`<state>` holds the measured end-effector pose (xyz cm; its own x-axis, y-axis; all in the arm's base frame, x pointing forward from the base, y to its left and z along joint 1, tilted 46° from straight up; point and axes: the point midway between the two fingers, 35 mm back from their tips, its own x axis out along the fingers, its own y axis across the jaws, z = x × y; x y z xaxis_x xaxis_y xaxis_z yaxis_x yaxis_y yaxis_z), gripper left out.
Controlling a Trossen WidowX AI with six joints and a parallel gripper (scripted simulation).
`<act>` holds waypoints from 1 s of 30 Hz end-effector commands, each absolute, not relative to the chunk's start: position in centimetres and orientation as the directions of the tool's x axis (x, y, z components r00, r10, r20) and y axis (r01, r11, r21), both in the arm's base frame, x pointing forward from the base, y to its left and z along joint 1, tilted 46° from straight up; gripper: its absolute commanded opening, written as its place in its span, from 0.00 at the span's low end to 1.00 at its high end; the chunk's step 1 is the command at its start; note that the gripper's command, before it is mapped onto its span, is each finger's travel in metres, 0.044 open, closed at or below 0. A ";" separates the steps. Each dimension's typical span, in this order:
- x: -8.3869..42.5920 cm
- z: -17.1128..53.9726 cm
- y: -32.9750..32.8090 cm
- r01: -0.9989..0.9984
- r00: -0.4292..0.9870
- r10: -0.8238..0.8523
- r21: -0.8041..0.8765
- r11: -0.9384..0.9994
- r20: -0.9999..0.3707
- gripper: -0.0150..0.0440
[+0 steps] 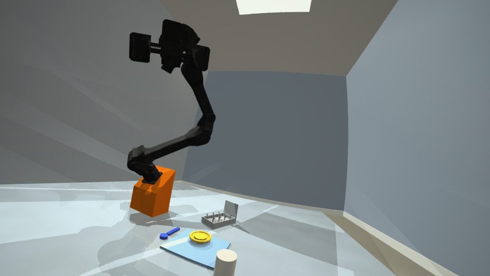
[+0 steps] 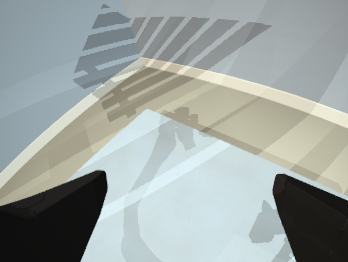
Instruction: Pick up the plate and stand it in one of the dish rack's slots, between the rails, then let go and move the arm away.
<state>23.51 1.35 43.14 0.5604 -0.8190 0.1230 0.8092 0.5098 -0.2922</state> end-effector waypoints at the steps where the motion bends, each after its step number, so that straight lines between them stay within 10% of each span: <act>1: 23.4 43.2 1.3 0.810 0.561 -0.819 -0.289 0.511 0.124 0.93; 30: 9.7 46.6 -8.6 0.777 0.569 -0.814 0.248 0.579 0.117 0.93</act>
